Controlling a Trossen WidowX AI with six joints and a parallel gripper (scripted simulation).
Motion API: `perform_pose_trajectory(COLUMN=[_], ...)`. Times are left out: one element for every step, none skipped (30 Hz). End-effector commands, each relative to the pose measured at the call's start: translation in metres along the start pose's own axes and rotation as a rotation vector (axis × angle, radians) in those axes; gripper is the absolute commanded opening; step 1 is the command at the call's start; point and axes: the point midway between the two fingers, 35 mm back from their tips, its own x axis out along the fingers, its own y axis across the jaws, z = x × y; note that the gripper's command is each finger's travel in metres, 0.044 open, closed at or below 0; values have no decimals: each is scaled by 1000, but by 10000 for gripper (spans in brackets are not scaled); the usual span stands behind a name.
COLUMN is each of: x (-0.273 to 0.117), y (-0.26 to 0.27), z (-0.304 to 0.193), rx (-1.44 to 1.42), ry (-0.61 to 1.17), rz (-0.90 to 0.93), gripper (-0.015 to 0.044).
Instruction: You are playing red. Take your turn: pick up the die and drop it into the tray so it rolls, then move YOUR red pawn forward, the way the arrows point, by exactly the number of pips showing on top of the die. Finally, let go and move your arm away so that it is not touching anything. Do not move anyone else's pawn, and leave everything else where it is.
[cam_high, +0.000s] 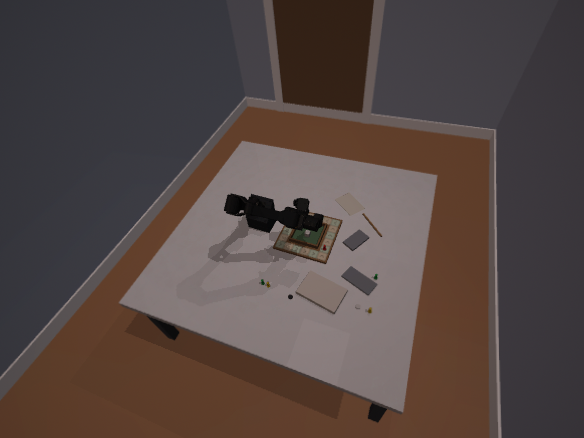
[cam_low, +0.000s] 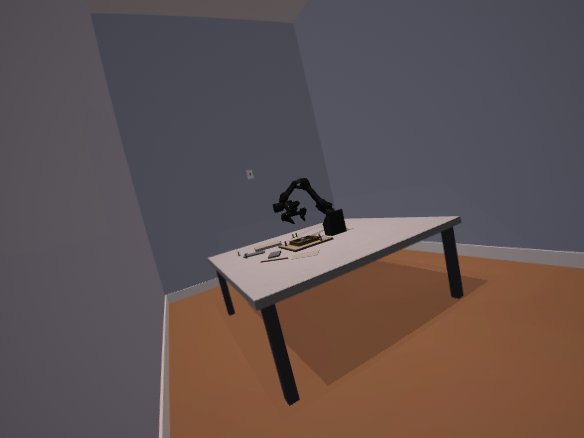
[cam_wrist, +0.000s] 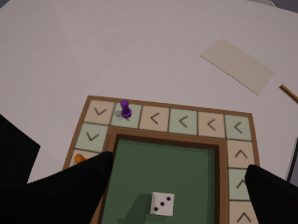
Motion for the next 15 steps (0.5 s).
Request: perform_pose_trajectory(x=[13,21,28,33,37,40,41,42,42,42,42,42,43,43,42], y=[5,7,8,8,7,6,4,3,2,2,2,2,5,5,3], z=[-2,-5,-7,-10,-11,-12,-11,-11,-10,-10,-10,-10,-9,-9,-10], rx=[24,33,37,37,33,24,12,4,1,1,1,1,-3,-3,17], ry=[134,240,348,457,566,674,761,813,830,830,830,830,756,756,757], rz=[59,84,96,97,86,62,33,11,4,4,4,4,42,42,33], gripper=[440,440,440,440,440,440,440,440,440,440,440,440,440,440,414])
